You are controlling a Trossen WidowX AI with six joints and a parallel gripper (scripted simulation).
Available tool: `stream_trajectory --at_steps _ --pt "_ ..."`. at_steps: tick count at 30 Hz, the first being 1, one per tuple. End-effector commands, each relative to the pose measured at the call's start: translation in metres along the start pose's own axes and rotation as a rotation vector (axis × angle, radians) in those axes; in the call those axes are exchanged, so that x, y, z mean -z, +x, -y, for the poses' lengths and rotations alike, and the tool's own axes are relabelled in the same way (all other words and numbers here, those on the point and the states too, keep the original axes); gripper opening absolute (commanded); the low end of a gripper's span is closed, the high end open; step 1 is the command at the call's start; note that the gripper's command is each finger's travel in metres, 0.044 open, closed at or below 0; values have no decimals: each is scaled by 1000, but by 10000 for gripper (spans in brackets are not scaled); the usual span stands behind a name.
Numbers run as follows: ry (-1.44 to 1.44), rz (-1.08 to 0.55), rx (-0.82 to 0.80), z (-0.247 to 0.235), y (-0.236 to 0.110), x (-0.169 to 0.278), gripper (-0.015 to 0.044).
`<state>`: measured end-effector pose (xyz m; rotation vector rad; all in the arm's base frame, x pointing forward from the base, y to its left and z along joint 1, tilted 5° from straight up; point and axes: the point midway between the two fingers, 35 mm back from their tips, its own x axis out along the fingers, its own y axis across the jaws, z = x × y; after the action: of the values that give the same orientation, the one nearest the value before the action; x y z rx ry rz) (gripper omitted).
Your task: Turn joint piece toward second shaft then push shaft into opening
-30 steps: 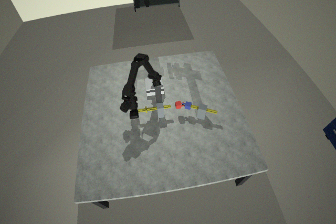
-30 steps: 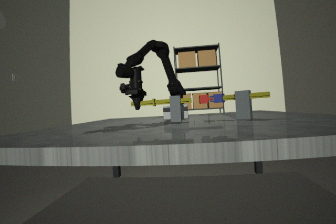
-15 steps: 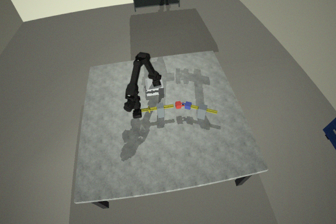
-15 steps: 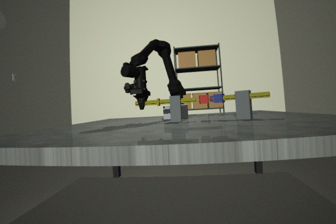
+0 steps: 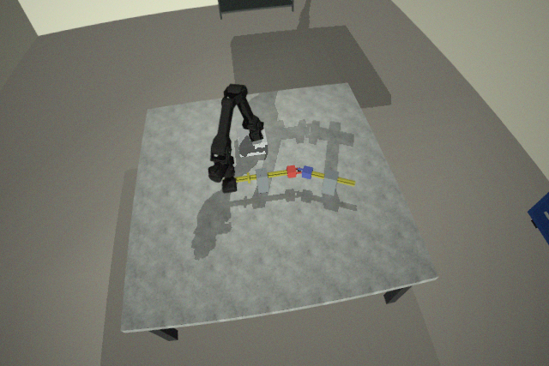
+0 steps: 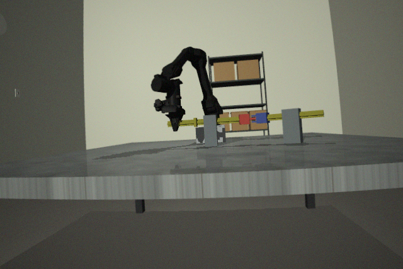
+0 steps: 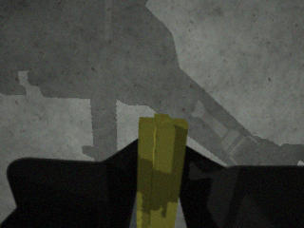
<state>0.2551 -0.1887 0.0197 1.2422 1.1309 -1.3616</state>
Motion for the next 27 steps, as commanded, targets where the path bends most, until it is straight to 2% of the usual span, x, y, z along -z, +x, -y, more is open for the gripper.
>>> stream_trajectory --at_steps 1,18,27 --pt "3 0 -2 0 2 7 0" --pt "3 -2 -2 -1 2 33 0" --pt "2 -2 1 0 0 31 0"
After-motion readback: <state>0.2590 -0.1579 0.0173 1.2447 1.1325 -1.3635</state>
